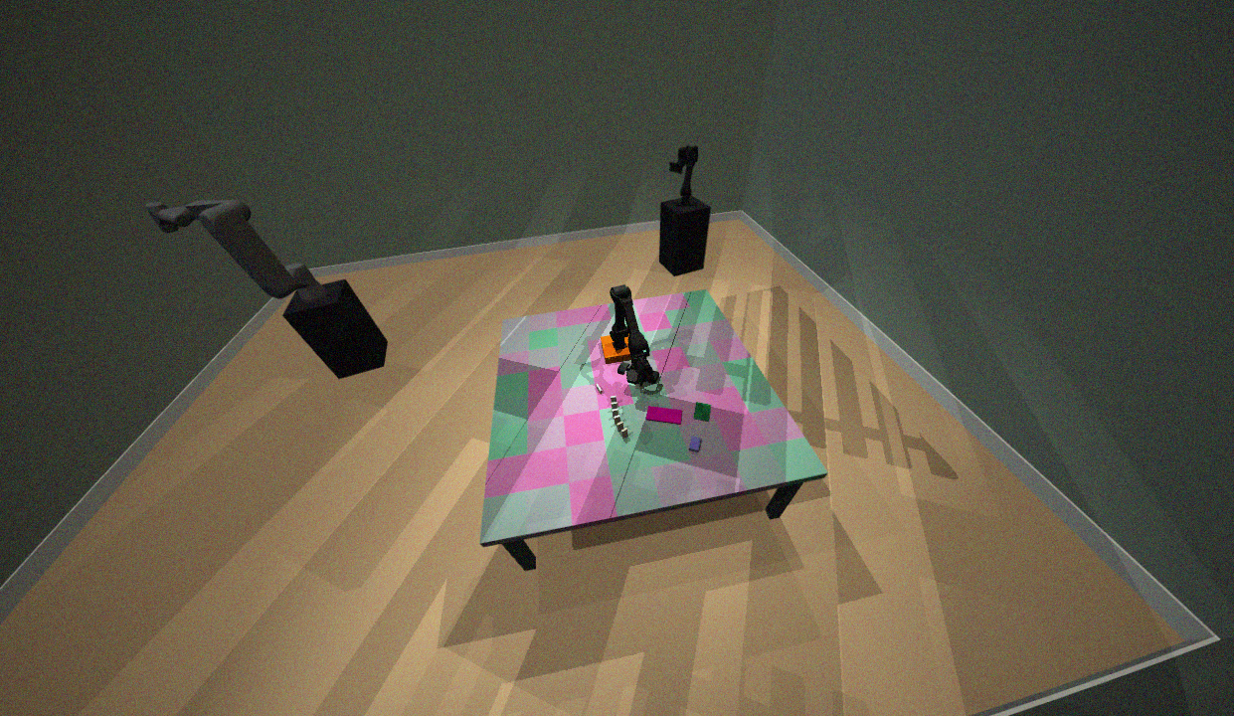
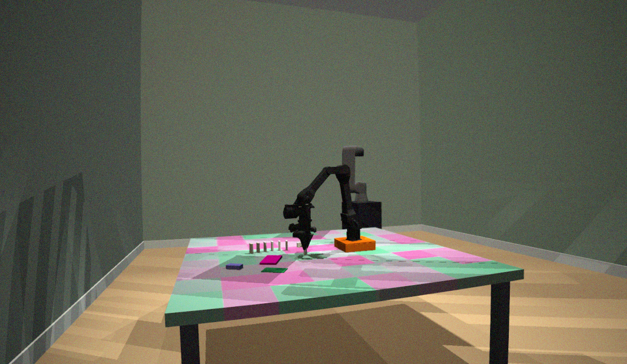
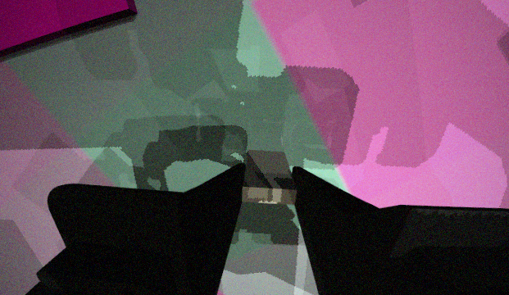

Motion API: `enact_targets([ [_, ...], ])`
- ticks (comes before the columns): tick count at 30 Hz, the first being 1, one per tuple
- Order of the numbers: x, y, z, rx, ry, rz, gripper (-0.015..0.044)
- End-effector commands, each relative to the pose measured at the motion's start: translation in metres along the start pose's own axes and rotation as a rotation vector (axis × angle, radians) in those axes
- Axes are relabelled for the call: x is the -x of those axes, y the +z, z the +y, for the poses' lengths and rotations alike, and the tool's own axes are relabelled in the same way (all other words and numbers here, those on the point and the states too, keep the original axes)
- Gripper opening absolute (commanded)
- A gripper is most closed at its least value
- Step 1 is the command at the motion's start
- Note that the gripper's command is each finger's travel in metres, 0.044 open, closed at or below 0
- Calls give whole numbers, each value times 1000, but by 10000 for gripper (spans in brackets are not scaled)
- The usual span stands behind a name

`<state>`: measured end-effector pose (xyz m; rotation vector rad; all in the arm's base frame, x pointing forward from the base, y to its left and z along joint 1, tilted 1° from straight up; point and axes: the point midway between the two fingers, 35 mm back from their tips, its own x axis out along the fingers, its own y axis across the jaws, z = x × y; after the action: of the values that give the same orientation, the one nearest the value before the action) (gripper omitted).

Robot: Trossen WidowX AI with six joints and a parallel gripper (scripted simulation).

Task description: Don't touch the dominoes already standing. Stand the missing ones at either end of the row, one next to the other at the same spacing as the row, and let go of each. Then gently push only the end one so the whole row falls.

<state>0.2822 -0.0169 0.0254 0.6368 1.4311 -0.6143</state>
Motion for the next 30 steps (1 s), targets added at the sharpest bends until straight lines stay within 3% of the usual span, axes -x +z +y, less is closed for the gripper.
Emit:
enact_targets([
  [1,0,0,0,-5,3,1,107],
  [8,9,2,2,-5,3,1,107],
  [17,134,1,0,0,1,0,107],
  [24,136,2,-1,9,0,0,107],
  [30,137,57,-43,293,-4,-5,107],
])
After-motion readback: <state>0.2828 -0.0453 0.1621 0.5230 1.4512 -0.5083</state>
